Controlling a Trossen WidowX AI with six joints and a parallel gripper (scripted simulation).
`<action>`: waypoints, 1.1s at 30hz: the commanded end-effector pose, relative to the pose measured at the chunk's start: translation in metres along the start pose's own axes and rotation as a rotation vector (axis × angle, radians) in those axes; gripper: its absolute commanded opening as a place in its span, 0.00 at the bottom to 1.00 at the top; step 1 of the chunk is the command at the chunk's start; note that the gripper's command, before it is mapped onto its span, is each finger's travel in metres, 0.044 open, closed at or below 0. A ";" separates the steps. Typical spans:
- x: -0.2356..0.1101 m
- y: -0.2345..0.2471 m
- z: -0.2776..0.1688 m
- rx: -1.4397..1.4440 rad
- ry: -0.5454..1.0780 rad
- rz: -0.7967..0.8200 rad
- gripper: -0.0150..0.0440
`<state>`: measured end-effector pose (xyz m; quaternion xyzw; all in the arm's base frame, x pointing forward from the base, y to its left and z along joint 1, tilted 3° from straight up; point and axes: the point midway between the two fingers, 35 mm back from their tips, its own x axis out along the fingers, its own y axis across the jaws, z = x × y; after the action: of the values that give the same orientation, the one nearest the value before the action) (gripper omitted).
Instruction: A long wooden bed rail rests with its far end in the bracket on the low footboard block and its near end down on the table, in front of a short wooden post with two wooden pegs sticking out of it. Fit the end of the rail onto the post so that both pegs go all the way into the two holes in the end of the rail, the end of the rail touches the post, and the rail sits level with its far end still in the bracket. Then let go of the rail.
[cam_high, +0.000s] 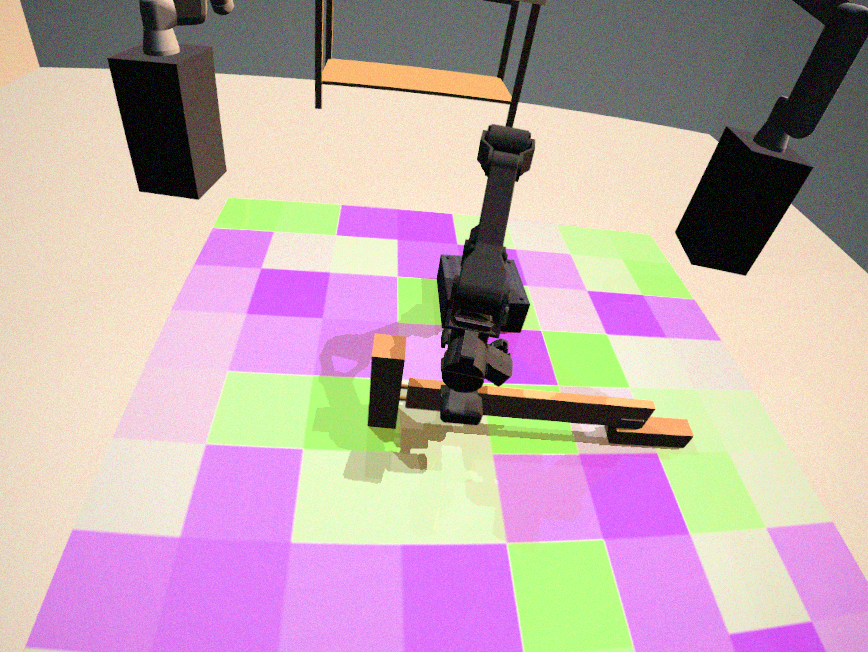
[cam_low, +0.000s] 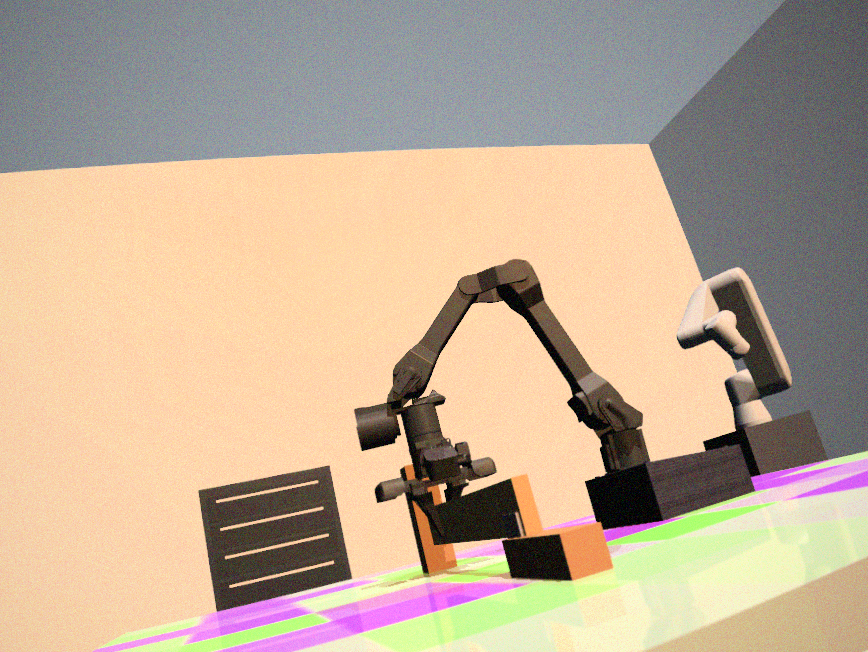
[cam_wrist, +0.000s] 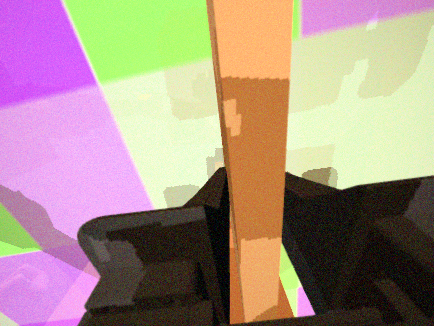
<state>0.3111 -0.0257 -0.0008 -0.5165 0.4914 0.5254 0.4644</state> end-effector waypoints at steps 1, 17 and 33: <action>-0.002 -0.002 -0.002 -0.003 0.003 -0.006 0.25; -0.002 -0.002 -0.007 -0.003 0.003 -0.006 0.25; -0.002 -0.002 -0.012 -0.003 0.003 -0.006 0.25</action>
<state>0.3119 -0.0358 -0.0007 -0.5162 0.4915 0.5257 0.4644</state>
